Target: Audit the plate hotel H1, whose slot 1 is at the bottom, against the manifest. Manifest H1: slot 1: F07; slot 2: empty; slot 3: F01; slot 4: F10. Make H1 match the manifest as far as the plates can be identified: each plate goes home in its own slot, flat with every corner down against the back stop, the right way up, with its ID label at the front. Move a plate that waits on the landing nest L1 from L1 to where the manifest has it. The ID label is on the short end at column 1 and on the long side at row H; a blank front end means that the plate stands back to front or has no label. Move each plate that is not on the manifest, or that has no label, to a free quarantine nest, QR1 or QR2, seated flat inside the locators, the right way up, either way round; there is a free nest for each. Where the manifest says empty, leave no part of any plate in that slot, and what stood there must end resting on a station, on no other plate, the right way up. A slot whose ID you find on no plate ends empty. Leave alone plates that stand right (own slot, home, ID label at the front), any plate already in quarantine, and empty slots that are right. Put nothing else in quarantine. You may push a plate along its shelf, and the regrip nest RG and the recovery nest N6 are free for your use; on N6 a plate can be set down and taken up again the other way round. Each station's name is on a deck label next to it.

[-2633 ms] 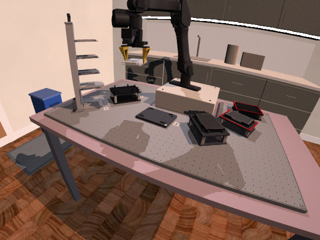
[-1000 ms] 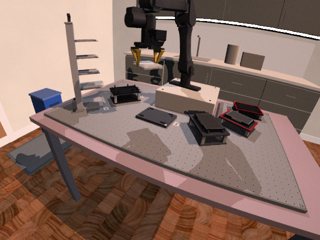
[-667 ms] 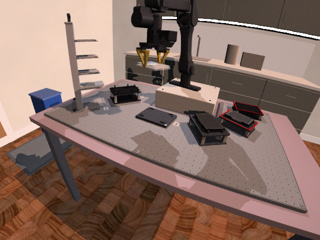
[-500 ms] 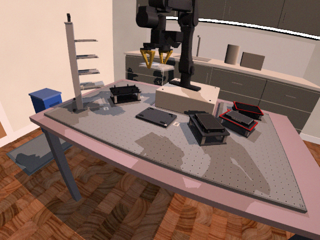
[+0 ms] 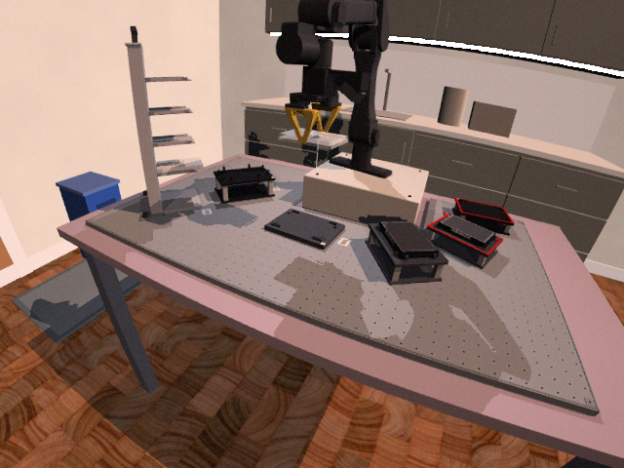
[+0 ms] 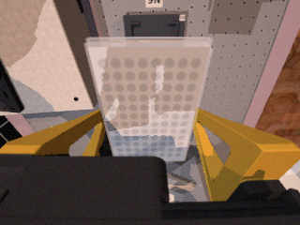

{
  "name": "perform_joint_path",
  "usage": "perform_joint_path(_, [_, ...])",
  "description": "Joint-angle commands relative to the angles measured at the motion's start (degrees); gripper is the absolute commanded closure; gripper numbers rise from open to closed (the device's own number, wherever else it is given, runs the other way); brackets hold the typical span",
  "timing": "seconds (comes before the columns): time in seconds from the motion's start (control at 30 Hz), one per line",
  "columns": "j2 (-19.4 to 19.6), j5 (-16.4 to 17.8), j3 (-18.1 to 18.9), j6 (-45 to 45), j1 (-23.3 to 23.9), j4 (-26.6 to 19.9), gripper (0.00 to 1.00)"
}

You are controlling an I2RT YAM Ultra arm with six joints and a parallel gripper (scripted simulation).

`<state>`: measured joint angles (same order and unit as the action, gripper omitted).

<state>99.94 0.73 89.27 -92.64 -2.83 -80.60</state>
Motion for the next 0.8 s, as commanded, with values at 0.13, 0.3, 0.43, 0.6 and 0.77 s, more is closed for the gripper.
perform_joint_path(0.13, [-0.08, 0.03, -3.1, -1.01, 0.06, 5.11, 0.14])
perform_joint_path(0.3, [0.13, 0.03, -4.68, -1.02, 0.06, 6.9, 0.14])
perform_joint_path(0.43, [0.37, 0.03, -6.81, -1.02, 0.07, 9.28, 0.14])
perform_joint_path(0.6, [0.84, 0.03, -9.29, -1.01, 0.06, 12.23, 0.14])
perform_joint_path(0.77, [1.47, 0.03, -11.6, -1.0, 0.05, 15.16, 0.14])
